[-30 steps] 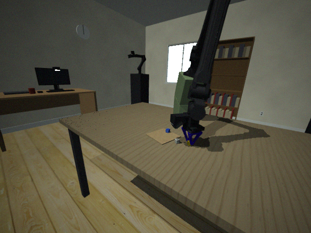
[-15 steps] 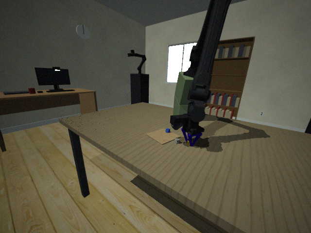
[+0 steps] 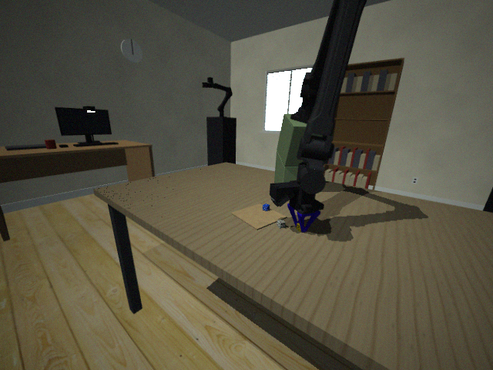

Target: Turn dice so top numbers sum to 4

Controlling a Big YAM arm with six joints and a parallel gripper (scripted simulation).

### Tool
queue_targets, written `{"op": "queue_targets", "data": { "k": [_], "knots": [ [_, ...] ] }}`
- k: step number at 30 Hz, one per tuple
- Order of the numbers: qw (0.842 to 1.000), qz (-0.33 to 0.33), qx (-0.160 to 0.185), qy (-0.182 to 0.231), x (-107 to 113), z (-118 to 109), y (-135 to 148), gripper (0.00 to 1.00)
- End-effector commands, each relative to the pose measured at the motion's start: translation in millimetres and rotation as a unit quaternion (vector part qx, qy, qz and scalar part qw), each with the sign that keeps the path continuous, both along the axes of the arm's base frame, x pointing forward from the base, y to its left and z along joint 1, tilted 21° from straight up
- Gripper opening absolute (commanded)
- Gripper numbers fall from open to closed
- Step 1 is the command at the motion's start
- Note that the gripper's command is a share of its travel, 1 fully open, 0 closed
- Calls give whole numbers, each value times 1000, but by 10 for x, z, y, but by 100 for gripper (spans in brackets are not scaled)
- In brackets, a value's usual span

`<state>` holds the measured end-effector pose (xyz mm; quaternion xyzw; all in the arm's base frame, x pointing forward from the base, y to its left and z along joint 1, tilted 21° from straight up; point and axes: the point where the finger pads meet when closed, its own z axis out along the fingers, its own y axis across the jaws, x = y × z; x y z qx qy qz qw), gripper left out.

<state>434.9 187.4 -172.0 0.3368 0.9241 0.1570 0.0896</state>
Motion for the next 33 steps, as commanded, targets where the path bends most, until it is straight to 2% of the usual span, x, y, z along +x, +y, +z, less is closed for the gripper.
{"op": "queue_targets", "data": {
  "k": [1, 15, 16, 33],
  "knots": [
    [1000, -3, 7, -17, 93, 111, 74, 34],
    [1000, -3, 7, -17, 93, 111, 74, 34],
    [1000, -3, 7, -17, 93, 111, 74, 15],
    [1000, -3, 7, -17, 93, 111, 74, 15]
  ]
}}
